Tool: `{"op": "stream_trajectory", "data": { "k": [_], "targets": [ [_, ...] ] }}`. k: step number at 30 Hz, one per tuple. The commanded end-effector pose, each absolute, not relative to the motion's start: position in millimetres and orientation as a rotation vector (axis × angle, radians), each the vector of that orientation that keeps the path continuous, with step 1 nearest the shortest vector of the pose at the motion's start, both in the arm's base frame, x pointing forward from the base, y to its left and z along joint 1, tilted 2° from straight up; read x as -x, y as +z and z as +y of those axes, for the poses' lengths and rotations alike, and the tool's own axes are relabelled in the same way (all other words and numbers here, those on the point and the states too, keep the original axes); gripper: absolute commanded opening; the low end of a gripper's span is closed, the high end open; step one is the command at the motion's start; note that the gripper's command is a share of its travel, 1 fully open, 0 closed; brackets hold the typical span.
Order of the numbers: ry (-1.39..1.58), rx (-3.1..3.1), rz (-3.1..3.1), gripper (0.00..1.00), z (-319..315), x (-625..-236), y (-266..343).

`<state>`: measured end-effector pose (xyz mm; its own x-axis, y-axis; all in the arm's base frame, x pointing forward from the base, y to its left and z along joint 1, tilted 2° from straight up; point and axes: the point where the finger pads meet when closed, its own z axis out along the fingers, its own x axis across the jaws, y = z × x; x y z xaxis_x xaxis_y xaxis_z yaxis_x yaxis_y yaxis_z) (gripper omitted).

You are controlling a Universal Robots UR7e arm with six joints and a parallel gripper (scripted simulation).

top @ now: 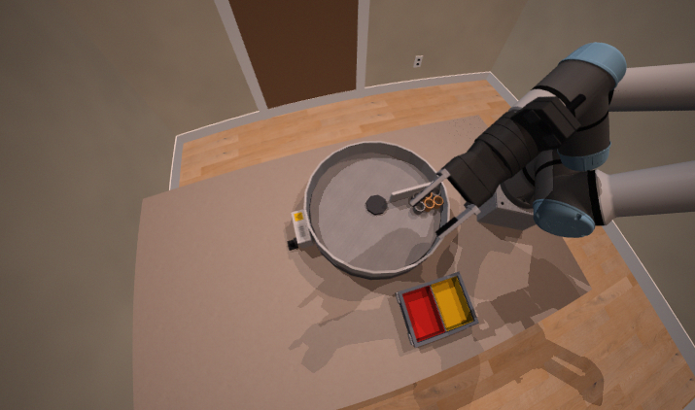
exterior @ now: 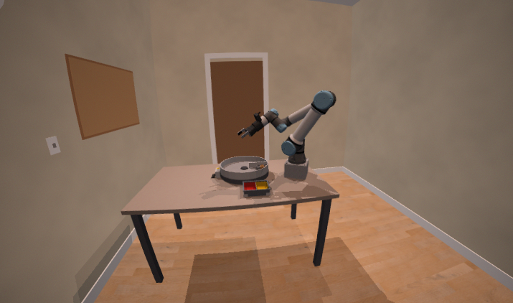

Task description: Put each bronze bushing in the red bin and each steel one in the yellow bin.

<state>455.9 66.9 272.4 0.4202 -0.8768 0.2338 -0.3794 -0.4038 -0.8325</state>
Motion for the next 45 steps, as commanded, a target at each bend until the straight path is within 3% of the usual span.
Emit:
{"op": "stream_trajectory", "data": {
  "k": [1, 45],
  "targets": [
    [-0.772, 2.088, 1.107, 1.00, 65, -453, 274],
    [0.000, 2.706, 1.536, 1.00, 60, -409, 282]
  ]
}}
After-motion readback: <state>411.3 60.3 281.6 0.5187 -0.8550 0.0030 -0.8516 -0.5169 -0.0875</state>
